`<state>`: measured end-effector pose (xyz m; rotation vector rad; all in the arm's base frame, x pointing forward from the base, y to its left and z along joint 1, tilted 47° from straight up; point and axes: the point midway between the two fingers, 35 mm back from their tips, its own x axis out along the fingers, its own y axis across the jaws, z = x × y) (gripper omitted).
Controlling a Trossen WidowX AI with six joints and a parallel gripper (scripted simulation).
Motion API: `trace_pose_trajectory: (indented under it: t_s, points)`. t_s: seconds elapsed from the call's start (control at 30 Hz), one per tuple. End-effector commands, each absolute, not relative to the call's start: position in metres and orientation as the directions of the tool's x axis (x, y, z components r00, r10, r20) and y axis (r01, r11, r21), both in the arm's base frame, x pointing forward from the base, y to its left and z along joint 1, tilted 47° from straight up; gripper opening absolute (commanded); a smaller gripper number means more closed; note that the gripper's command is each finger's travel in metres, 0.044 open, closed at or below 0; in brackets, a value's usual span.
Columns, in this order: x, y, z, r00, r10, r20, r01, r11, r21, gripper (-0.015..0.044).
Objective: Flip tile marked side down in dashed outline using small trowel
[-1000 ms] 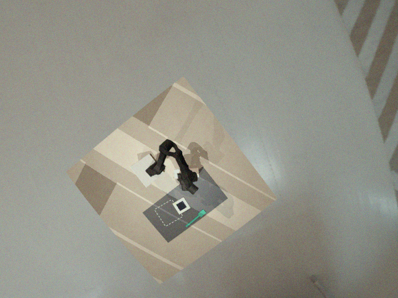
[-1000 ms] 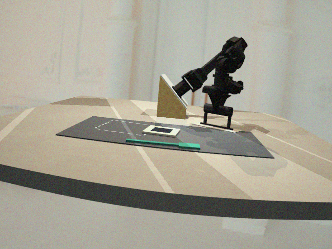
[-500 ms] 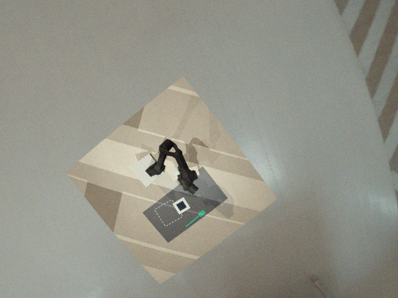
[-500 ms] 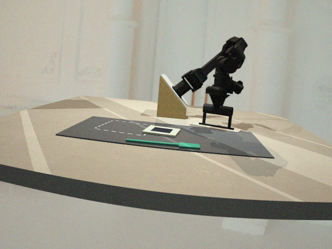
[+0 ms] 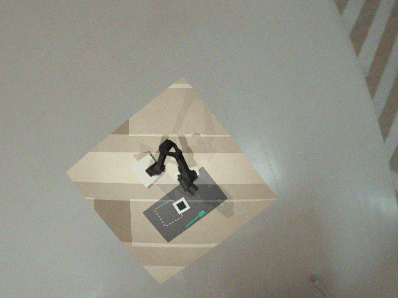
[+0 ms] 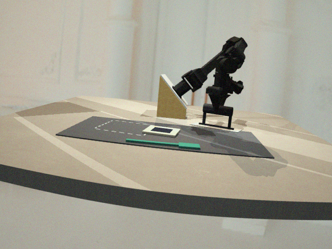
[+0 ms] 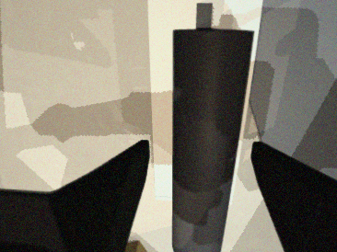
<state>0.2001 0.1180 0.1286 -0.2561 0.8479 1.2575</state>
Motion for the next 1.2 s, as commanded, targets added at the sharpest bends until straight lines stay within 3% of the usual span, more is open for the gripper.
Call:
trace_pose_trajectory:
  t_s: [0.0,0.57,0.6,0.77,1.17]
  points:
    - [0.201,0.118,0.129,0.061,0.732,-0.679,-0.909,0.322,0.265,0.0270]
    - [0.197,0.086,0.160,0.060,0.732,-0.679,-0.908,0.322,0.267,0.0270]
    - [0.198,0.086,0.158,0.062,0.728,-0.683,-0.907,0.327,0.265,0.0296]
    - [0.196,0.077,0.167,0.060,0.725,-0.686,-0.907,0.326,0.266,0.0300]
    - [0.163,0.091,0.136,0.021,0.473,-0.881,-0.905,0.383,0.184,0.0300]
